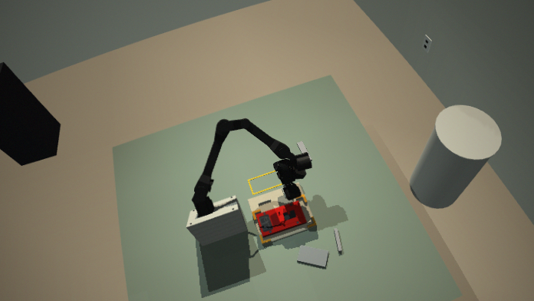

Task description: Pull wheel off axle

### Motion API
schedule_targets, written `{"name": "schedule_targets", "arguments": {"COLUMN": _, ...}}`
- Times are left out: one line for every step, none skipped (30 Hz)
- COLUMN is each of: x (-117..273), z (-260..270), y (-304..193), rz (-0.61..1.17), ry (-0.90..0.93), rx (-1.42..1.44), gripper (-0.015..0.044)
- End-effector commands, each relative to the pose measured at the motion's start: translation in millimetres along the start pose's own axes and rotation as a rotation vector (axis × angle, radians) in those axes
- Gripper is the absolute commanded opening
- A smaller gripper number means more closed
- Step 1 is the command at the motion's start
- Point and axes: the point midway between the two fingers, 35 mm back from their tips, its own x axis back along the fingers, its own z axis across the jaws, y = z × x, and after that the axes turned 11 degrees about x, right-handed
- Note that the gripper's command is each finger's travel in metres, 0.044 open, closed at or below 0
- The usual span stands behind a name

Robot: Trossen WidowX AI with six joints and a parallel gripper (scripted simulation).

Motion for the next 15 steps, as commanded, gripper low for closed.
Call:
{"name": "schedule_targets", "arguments": {"x": 10.9, "z": -2.3, "y": 1.0, "rz": -0.017, "ry": -0.002, "rx": -0.012, "gripper": 0.0000}}
{"name": "schedule_targets", "arguments": {"x": 11.3, "z": -2.3, "y": 1.0, "rz": -0.017, "ry": -0.002, "rx": -0.012, "gripper": 0.0000}}
{"name": "schedule_targets", "arguments": {"x": 11.6, "z": -2.3, "y": 1.0, "rz": -0.017, "ry": -0.002, "rx": -0.012, "gripper": 0.0000}}
{"name": "schedule_targets", "arguments": {"x": 11.9, "z": -2.3, "y": 0.9, "rz": -0.017, "ry": -0.002, "rx": -0.012, "gripper": 0.0000}}
{"name": "schedule_targets", "arguments": {"x": 12.3, "z": -2.3, "y": 0.9, "rz": -0.017, "ry": -0.002, "rx": -0.012, "gripper": 0.0000}}
{"name": "schedule_targets", "arguments": {"x": 12.6, "z": -2.3, "y": 0.9, "rz": -0.017, "ry": -0.002, "rx": -0.012, "gripper": 0.0000}}
{"name": "schedule_targets", "arguments": {"x": 12.9, "z": -2.3, "y": 0.9, "rz": -0.017, "ry": -0.002, "rx": -0.012, "gripper": 0.0000}}
{"name": "schedule_targets", "arguments": {"x": 13.2, "z": -2.3, "y": 0.9, "rz": -0.017, "ry": -0.002, "rx": -0.013, "gripper": 0.0000}}
{"name": "schedule_targets", "arguments": {"x": 13.6, "z": -2.3, "y": 0.9, "rz": -0.017, "ry": -0.002, "rx": -0.013, "gripper": 0.0000}}
{"name": "schedule_targets", "arguments": {"x": 13.9, "z": -2.3, "y": 0.9, "rz": -0.017, "ry": -0.002, "rx": -0.013, "gripper": 0.0000}}
{"name": "schedule_targets", "arguments": {"x": 14.2, "z": -2.3, "y": 0.9, "rz": -0.018, "ry": -0.002, "rx": -0.013, "gripper": 0.0000}}
{"name": "schedule_targets", "arguments": {"x": 14.6, "z": -2.3, "y": 0.9, "rz": -0.018, "ry": -0.002, "rx": -0.013, "gripper": 0.0000}}
{"name": "schedule_targets", "arguments": {"x": 14.9, "z": -2.3, "y": 0.9, "rz": -0.018, "ry": -0.002, "rx": -0.013, "gripper": 0.0000}}
{"name": "schedule_targets", "arguments": {"x": 15.2, "z": -2.3, "y": 0.9, "rz": -0.018, "ry": -0.002, "rx": -0.013, "gripper": 0.0000}}
{"name": "schedule_targets", "arguments": {"x": 15.5, "z": -2.3, "y": 0.9, "rz": -0.018, "ry": -0.002, "rx": -0.013, "gripper": 0.0000}}
